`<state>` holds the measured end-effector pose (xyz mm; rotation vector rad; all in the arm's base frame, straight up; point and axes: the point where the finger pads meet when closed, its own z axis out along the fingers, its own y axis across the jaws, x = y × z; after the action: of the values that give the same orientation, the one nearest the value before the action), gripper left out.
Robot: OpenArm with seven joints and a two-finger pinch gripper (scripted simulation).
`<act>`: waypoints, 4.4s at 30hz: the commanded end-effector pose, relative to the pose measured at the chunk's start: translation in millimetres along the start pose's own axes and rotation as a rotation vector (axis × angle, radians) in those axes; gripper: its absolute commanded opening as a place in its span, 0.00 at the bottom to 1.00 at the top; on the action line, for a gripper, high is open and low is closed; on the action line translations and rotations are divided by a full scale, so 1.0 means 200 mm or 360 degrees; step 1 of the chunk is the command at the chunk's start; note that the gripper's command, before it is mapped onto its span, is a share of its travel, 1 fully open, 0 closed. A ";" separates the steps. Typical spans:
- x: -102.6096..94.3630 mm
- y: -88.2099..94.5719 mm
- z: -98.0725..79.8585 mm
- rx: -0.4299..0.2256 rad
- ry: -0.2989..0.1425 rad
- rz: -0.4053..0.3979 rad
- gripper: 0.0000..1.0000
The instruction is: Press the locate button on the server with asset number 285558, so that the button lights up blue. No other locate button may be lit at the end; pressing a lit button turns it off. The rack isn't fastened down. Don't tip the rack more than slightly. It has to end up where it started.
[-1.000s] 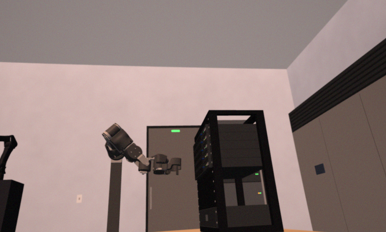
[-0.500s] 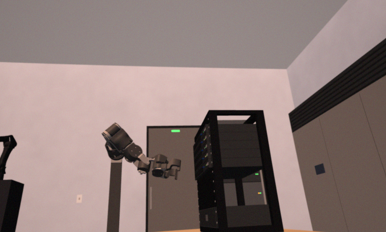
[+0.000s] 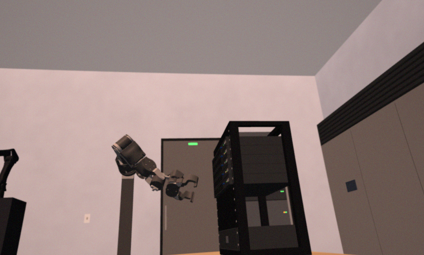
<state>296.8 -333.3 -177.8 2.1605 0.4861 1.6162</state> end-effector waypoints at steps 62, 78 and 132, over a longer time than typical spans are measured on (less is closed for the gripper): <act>0.23 0.00 -0.02 -0.0346 0.0243 -0.1618 0.60; 0.23 0.00 -0.02 -0.0351 0.0249 -0.1626 0.60; 0.24 0.01 -0.01 -0.0355 0.0250 -0.1625 0.00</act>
<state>306.5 -310.6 -140.9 1.2512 1.1570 1.1429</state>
